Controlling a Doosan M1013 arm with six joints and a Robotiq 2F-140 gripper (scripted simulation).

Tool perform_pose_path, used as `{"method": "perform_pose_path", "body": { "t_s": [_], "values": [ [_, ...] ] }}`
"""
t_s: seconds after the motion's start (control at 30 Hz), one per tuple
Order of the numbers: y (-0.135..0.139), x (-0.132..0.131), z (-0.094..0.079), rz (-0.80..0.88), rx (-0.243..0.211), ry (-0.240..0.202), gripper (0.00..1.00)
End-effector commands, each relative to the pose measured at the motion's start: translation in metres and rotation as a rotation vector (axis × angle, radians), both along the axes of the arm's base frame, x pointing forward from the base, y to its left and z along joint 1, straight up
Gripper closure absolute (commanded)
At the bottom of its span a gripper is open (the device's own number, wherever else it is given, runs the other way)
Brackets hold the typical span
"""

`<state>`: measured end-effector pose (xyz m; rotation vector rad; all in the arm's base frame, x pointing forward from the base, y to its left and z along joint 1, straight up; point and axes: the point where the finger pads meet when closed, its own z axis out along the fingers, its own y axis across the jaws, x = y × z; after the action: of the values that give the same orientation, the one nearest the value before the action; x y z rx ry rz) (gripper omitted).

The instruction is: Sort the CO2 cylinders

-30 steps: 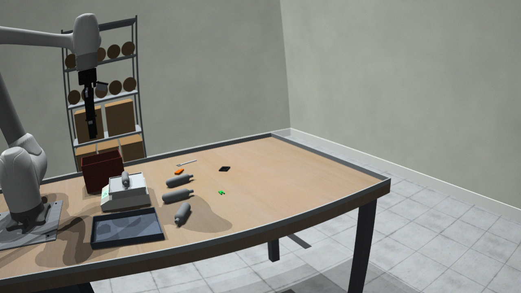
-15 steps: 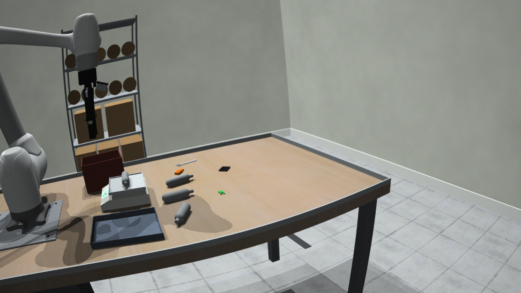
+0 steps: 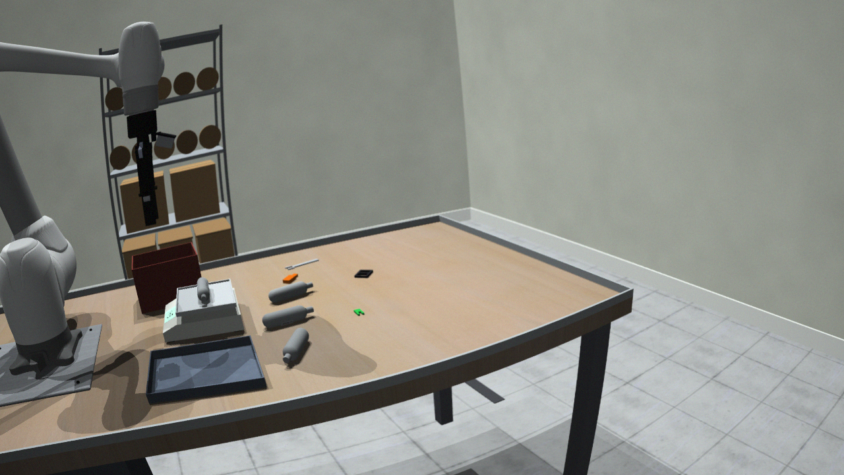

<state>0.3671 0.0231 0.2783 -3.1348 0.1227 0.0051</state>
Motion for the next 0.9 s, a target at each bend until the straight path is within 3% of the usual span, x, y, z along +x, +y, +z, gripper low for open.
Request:
{"method": "perform_pose_path", "body": {
  "t_s": [0.0, 0.17, 0.43, 0.5, 0.53, 0.7, 0.87],
  "values": [
    [0.0, 0.004, -0.002, -0.052, 0.0, -0.001, 0.59],
    [-0.002, 0.025, -0.016, -0.372, 0.0, 0.001, 0.59],
    [-0.006, 0.076, -0.056, -0.806, 0.015, 0.006, 0.59],
    [-0.006, 0.076, -0.056, -0.806, 0.015, 0.006, 0.59],
    [-0.006, 0.081, -0.06, -0.967, 0.017, 0.008, 0.59],
    [-0.008, 0.097, -0.075, -1.212, 0.022, 0.012, 0.59],
    [-0.008, 0.099, -0.077, -1.479, 0.008, 0.011, 0.59]
  ]
}}
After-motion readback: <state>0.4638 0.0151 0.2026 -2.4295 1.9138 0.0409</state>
